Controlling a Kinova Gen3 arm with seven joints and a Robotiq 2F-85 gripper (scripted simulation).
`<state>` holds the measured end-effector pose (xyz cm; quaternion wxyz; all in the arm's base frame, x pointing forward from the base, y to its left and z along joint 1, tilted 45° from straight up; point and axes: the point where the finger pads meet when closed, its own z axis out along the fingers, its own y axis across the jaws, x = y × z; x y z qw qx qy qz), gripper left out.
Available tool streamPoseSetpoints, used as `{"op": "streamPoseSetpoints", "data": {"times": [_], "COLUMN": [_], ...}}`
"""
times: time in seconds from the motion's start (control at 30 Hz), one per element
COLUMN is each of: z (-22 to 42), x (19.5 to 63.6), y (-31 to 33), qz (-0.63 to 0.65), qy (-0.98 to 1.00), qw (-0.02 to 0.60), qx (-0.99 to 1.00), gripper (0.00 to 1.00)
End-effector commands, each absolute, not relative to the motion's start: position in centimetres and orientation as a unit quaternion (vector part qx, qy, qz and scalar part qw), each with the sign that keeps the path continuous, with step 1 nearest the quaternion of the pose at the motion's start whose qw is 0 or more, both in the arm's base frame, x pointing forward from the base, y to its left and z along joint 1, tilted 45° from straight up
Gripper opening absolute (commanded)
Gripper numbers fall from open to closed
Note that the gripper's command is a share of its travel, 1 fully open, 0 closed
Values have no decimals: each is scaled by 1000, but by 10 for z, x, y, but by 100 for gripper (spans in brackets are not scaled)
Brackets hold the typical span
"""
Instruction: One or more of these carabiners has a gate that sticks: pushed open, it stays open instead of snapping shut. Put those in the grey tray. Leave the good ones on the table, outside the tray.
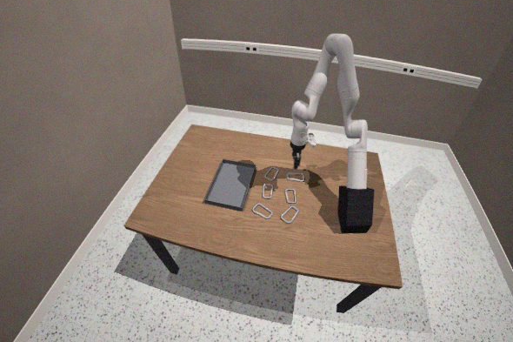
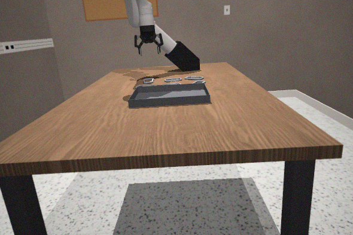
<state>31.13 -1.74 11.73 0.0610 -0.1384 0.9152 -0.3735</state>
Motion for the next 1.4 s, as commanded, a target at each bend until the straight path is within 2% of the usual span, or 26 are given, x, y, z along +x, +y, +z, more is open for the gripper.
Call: {"op": "streamPoseSetpoints", "data": {"times": [0.0, 1.03, 1.07, 1.37], "z": [107, 85, 50, 50], "x": [299, 305, 315, 315], "y": [-57, -77, -110, -110], "qz": [-374, -374, -374, -374], "qy": [915, 915, 915, 915], "qw": [60, 60, 60, 60], "qx": [-138, -138, -138, -138], "gripper": [100, 100, 100, 100]}}
